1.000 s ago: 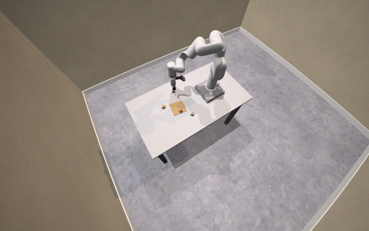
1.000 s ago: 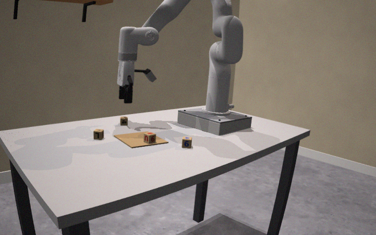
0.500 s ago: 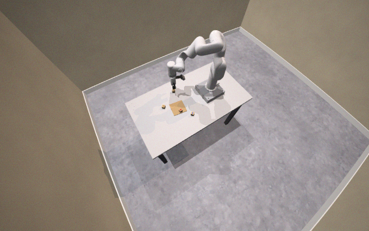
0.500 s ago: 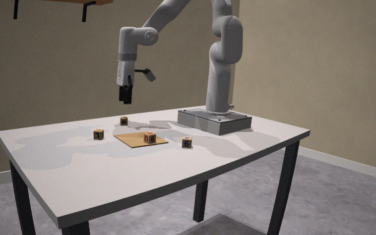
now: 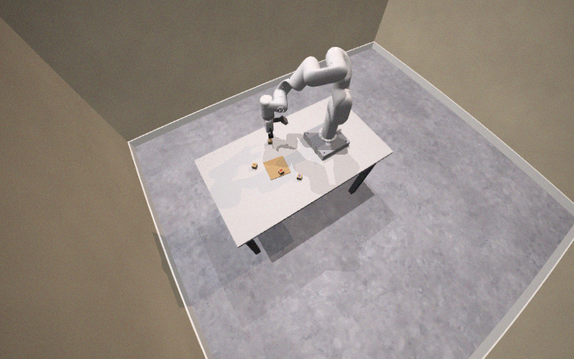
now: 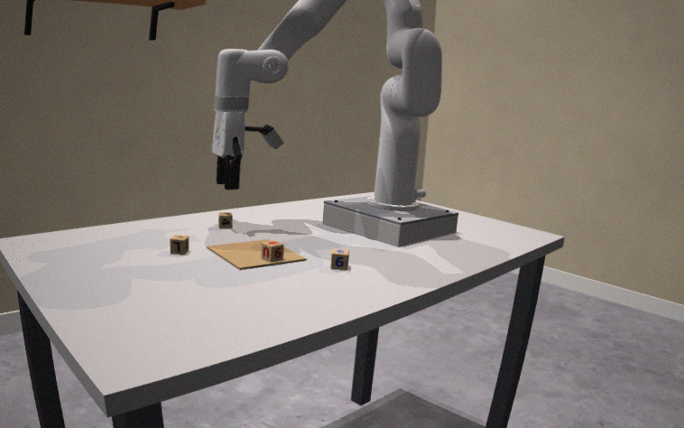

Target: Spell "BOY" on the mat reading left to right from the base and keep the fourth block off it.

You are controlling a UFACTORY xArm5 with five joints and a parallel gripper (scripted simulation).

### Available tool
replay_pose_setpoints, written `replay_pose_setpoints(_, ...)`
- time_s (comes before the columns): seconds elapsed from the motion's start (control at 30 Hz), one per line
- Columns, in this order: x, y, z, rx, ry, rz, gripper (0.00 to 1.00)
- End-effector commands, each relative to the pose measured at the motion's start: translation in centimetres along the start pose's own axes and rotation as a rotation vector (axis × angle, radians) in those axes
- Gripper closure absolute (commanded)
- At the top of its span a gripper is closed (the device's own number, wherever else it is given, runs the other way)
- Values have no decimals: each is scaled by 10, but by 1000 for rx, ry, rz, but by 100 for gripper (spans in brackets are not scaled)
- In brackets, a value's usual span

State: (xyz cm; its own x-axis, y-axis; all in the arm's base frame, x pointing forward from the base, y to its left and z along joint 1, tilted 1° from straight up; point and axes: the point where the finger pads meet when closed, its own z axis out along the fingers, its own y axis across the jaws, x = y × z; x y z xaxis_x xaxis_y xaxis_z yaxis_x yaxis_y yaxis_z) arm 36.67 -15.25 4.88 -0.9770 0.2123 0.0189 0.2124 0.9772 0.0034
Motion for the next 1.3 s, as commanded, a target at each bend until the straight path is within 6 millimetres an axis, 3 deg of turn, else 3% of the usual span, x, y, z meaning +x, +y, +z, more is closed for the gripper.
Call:
replay_pose_setpoints(0.0,-1,0,-1,1,-3,0,31)
replay_pose_setpoints(0.87,-1,0,6,1,-3,0,31)
replay_pose_setpoints(1.27,-1,0,23,1,-3,0,31)
